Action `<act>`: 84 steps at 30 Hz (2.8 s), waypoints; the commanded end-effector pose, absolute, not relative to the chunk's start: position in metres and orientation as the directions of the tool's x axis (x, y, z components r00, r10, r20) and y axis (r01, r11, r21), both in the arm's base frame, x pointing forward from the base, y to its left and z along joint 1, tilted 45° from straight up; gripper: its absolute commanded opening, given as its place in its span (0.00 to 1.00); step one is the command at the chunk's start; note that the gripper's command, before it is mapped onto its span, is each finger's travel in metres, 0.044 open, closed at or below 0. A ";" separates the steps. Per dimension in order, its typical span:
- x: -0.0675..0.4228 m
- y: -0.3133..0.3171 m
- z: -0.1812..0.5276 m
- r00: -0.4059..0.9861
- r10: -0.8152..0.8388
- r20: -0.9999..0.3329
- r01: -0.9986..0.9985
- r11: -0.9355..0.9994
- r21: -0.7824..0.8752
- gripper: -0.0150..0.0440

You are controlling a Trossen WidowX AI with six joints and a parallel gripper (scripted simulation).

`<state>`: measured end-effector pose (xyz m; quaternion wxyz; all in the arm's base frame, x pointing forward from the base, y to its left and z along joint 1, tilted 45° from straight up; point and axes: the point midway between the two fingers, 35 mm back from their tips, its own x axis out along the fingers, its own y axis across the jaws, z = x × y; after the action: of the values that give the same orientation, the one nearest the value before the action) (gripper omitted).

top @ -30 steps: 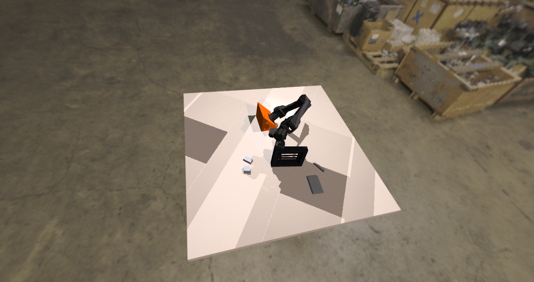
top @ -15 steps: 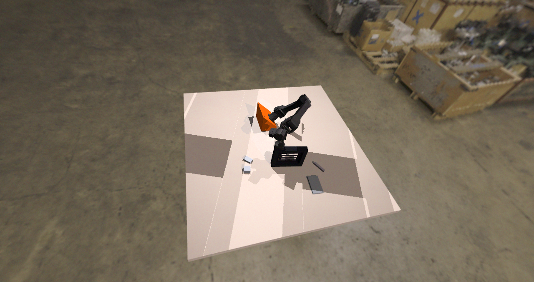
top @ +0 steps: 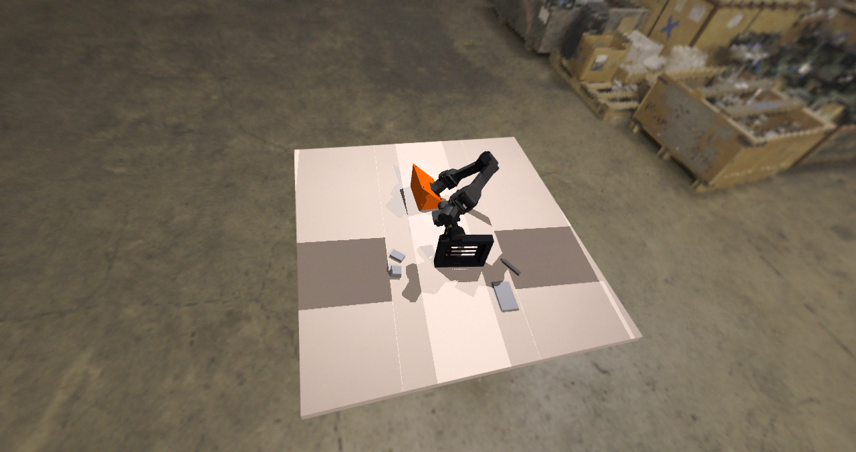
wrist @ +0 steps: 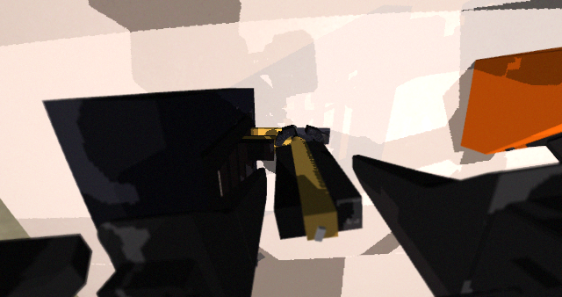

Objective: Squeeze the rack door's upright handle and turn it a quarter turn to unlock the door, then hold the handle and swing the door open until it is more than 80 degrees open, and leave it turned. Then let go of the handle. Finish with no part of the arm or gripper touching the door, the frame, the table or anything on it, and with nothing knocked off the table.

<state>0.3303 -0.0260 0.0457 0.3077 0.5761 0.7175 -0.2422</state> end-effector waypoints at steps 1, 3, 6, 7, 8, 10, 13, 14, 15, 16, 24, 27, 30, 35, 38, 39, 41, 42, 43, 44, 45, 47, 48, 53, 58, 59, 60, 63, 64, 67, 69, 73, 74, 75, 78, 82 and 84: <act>0.332 -0.024 0.046 -0.140 0.681 -0.719 0.921 0.357 0.159 0.76; 0.332 -0.025 0.046 -0.140 0.681 -0.719 0.880 0.418 0.225 0.76; 0.332 -0.025 0.046 -0.140 0.681 -0.719 0.803 0.503 0.320 0.76; 0.332 -0.025 0.046 -0.140 0.681 -0.719 0.773 0.529 0.350 0.76; 0.332 -0.025 0.046 -0.140 0.681 -0.719 0.742 0.553 0.380 0.76; 0.332 -0.025 0.046 -0.140 0.681 -0.719 0.673 0.598 0.435 0.76; 0.332 -0.025 0.046 -0.140 0.681 -0.719 0.558 0.654 0.511 0.76; 0.332 -0.025 0.046 -0.140 0.681 -0.719 0.517 0.669 0.534 0.76; 0.332 -0.024 0.046 -0.140 0.681 -0.719 0.475 0.683 0.555 0.76; 0.332 -0.024 0.046 -0.140 0.681 -0.719 0.431 0.695 0.575 0.76; 0.332 -0.024 0.046 -0.140 0.681 -0.719 0.053 0.730 0.682 0.76; 0.332 -0.024 0.046 -0.140 0.681 -0.718 -0.094 0.713 0.695 0.76; 0.332 -0.024 0.046 -0.140 0.681 -0.718 -0.239 0.681 0.692 0.76; 0.332 -0.024 0.046 -0.140 0.681 -0.718 -0.467 0.594 0.655 0.76; 0.332 -0.024 0.046 -0.140 0.681 -0.718 -0.591 0.525 0.613 0.76; 0.332 -0.024 0.046 -0.140 0.681 -0.718 -0.630 0.499 0.596 0.76; 0.332 -0.024 0.046 -0.140 0.681 -0.718 -0.702 0.443 0.557 0.76; 0.332 -0.024 0.046 -0.140 0.681 -0.718 -0.736 0.414 0.536 0.76; 0.332 -0.024 0.046 -0.140 0.681 -0.718 -0.768 0.383 0.513 0.76; 0.332 -0.024 0.046 -0.140 0.681 -0.718 -0.798 0.352 0.490 0.76; 0.332 -0.024 0.046 -0.140 0.681 -0.718 -0.826 0.320 0.465 0.76; 0.332 -0.024 0.046 -0.140 0.681 -0.718 -0.876 0.253 0.411 0.76; 0.332 -0.024 0.046 -0.140 0.682 -0.718 -0.898 0.219 0.383 0.76; 0.332 -0.024 0.046 -0.140 0.682 -0.718 -0.973 0.041 0.229 0.76; 0.332 -0.024 0.046 -0.140 0.682 -0.718 -0.988 -0.139 0.061 0.76; 0.332 -0.024 0.046 -0.140 0.682 -0.718 -0.984 -0.175 0.026 0.76; 0.332 -0.024 0.046 -0.140 0.682 -0.718 -0.979 -0.204 -0.002 0.76; 0.332 -0.024 0.046 -0.140 0.682 -0.718 -0.974 -0.227 -0.025 0.76; 0.332 -0.024 0.046 -0.140 0.682 -0.718 -0.974 -0.227 -0.025 0.76; 0.332 -0.024 0.046 -0.140 0.682 -0.718 -0.974 -0.227 -0.025 0.76; 0.332 -0.024 0.046 -0.140 0.682 -0.718 -0.974 -0.227 -0.025 0.76; 0.332 -0.024 0.046 -0.140 0.682 -0.718 -0.974 -0.227 -0.025 0.72; 0.332 -0.024 0.046 -0.140 0.682 -0.718 -0.974 -0.227 -0.025 0.71; 0.332 -0.024 0.046 -0.140 0.682 -0.718 -0.974 -0.227 -0.025 0.70; 0.332 -0.024 0.046 -0.140 0.682 -0.718 -0.974 -0.227 -0.025 0.67; 0.332 -0.024 0.046 -0.140 0.682 -0.718 -0.974 -0.227 -0.025 0.62; 0.332 -0.024 0.046 -0.140 0.682 -0.718 -0.974 -0.227 -0.025 0.60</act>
<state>0.3314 -0.0243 0.0456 -0.5748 0.3112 -0.2368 -0.7188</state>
